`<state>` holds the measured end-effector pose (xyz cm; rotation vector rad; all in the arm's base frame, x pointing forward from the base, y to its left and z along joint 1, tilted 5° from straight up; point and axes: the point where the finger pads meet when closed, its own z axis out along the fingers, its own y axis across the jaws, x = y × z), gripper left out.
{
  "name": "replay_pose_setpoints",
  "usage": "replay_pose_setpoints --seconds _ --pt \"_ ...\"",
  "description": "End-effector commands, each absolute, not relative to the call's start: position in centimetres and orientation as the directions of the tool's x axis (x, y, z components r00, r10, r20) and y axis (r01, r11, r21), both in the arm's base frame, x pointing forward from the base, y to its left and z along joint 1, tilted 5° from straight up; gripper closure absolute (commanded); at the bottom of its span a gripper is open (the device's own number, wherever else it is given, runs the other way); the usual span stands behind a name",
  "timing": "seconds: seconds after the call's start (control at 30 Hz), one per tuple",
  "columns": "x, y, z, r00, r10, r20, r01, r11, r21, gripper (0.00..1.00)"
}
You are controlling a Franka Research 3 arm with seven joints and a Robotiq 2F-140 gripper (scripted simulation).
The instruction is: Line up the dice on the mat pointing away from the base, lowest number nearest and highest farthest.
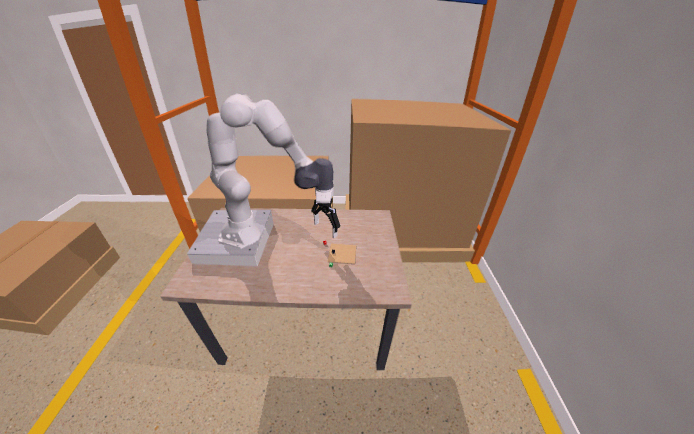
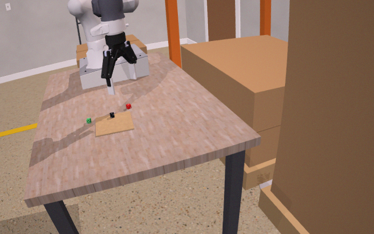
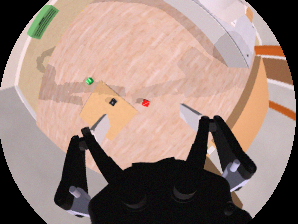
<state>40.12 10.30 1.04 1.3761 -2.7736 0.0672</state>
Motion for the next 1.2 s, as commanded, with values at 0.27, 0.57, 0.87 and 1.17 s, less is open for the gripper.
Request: replay_pose_setpoints --seconds 0.27,0.57,0.87,1.17 --pt "39.66 10.63 0.82 -0.811 -0.582 0.055 -0.585 0.809 -0.057 0.00" --pt "39.36 10.88 0.71 -0.878 -0.475 0.047 -0.478 0.876 -0.063 0.00" --pt "39.30 10.93 0.69 -0.890 -0.453 0.046 -0.455 0.888 -0.064 0.81" --pt "39.30 10.93 0.69 -0.890 -0.453 0.046 -0.455 0.888 -0.064 0.81"
